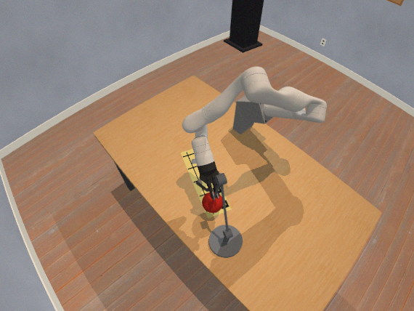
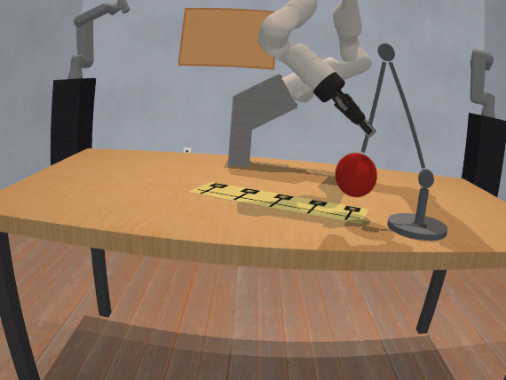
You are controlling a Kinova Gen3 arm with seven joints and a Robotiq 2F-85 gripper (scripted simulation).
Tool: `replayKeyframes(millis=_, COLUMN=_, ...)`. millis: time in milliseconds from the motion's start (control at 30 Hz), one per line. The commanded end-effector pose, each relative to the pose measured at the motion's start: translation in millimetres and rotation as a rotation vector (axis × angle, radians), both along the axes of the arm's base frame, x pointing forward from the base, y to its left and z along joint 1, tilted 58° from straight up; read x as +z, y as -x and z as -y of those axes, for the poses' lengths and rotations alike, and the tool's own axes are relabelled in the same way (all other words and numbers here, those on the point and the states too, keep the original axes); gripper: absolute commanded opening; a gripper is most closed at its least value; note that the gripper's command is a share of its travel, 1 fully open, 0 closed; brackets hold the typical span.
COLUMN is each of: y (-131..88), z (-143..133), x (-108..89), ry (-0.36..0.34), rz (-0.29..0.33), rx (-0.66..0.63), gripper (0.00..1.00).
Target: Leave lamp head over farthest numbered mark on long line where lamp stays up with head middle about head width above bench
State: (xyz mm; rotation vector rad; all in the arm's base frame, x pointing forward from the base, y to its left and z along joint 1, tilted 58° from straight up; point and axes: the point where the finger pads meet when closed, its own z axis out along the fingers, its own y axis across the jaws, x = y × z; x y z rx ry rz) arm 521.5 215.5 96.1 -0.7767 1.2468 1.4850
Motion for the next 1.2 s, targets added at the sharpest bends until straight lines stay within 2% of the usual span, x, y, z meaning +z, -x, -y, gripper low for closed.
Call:
replayKeyframes(millis=0, y=2.6, z=-2.0, x=-9.8, ry=0.015, rz=0.001, rx=0.004, gripper=0.00)
replayKeyframes(millis=600, y=3.4, z=5.7, x=-8.9, ry=0.015, rz=0.001, rx=0.004, gripper=0.00)
replayKeyframes(millis=633, y=3.2, z=5.6, x=-8.5, ry=0.014, rz=0.001, rx=0.004, gripper=1.00)
replayKeyframes(millis=1167, y=1.0, z=3.4, x=-3.9, ry=0.004, rz=-0.002, rx=0.000, gripper=1.00)
